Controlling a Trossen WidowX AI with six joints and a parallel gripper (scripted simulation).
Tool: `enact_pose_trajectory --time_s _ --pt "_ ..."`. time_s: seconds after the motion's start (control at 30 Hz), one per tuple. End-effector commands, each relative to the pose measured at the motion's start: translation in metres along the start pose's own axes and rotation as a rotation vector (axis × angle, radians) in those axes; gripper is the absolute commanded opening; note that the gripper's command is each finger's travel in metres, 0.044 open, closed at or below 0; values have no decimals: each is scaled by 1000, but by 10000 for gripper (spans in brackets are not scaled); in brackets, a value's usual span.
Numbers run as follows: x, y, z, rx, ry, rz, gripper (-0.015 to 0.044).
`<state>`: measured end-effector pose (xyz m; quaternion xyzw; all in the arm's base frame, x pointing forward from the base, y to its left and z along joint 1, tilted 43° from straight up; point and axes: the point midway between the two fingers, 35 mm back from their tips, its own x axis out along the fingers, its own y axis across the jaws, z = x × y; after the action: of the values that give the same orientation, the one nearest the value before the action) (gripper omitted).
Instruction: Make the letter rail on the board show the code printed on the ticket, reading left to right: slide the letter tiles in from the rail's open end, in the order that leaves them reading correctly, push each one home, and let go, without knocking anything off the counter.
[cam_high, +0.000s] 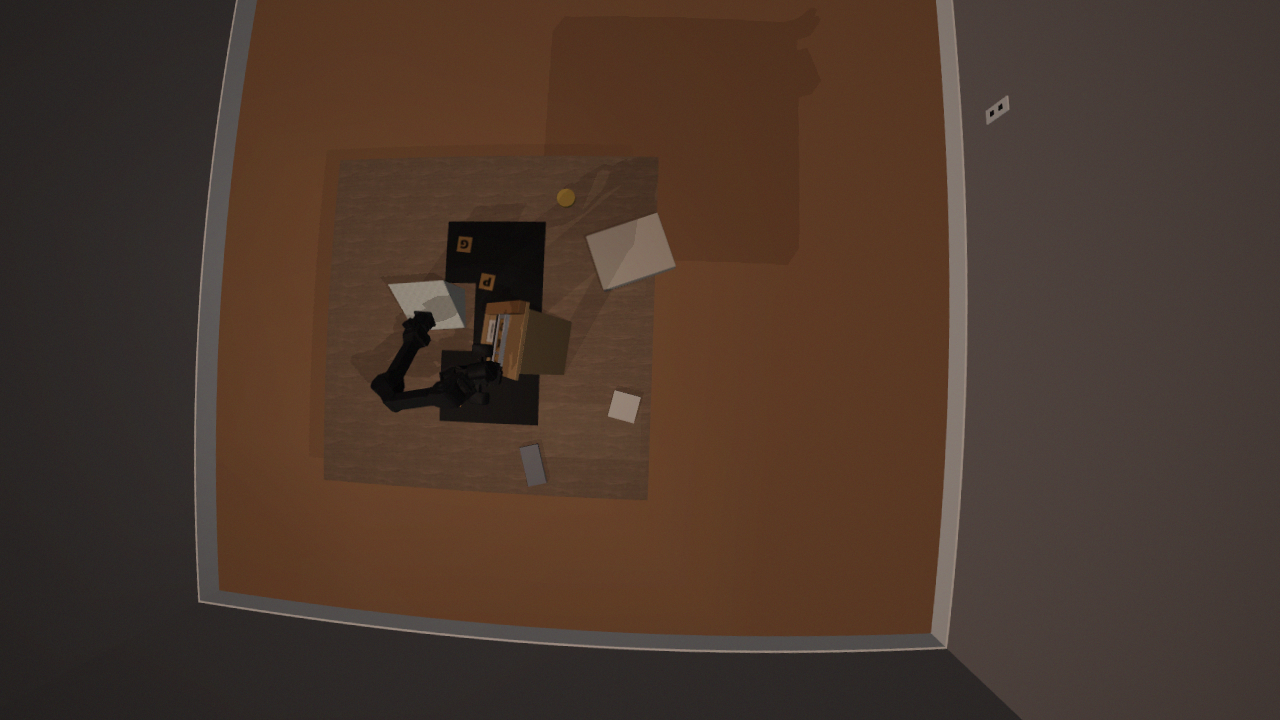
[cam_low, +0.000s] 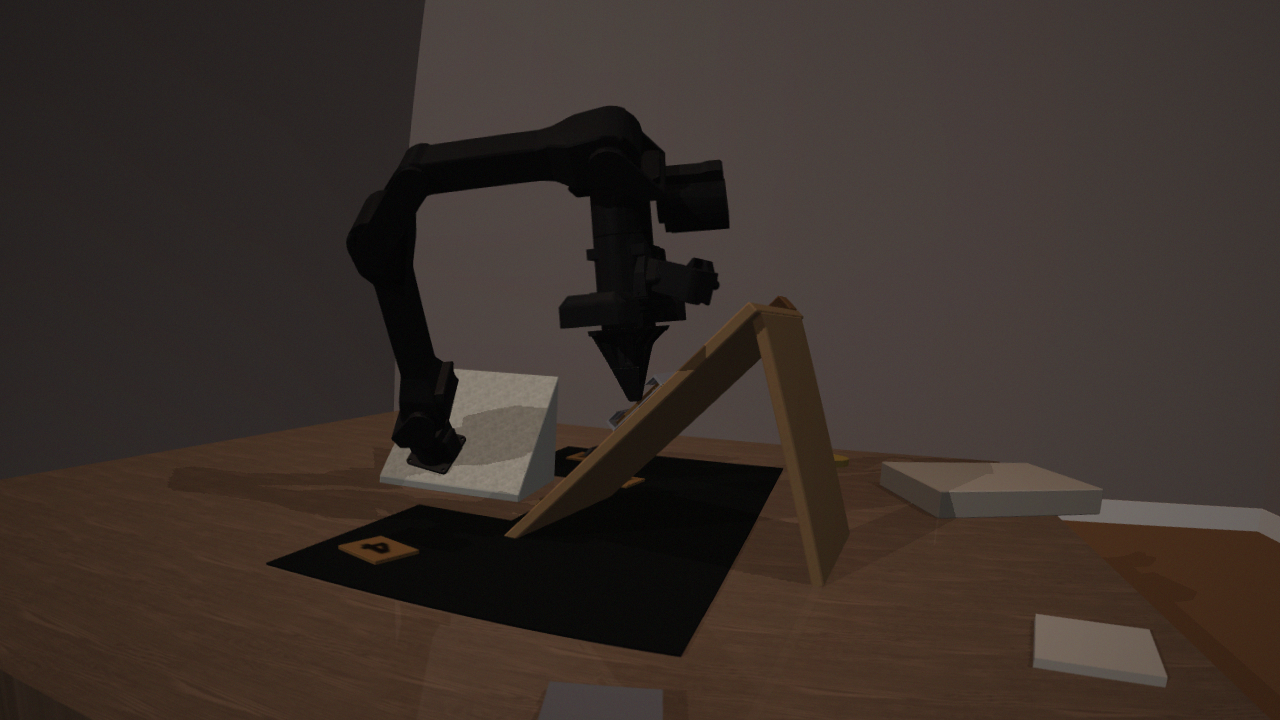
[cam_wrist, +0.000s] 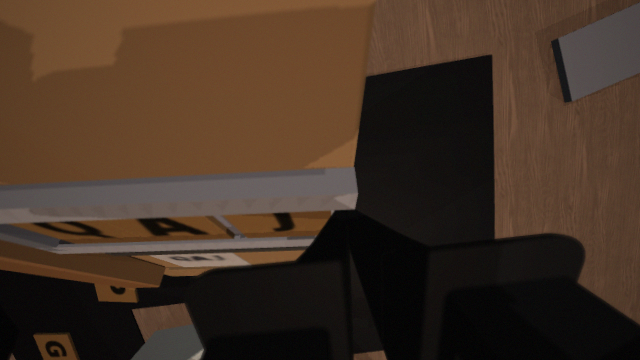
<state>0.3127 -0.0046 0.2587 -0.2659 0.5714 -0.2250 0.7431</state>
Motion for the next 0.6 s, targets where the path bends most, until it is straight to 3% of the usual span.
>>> enact_pose_trajectory --time_s 0.0,0.57 --pt "0 2 -2 -7 3 4 0" --pt "0 8 -1 -7 6 4 0"
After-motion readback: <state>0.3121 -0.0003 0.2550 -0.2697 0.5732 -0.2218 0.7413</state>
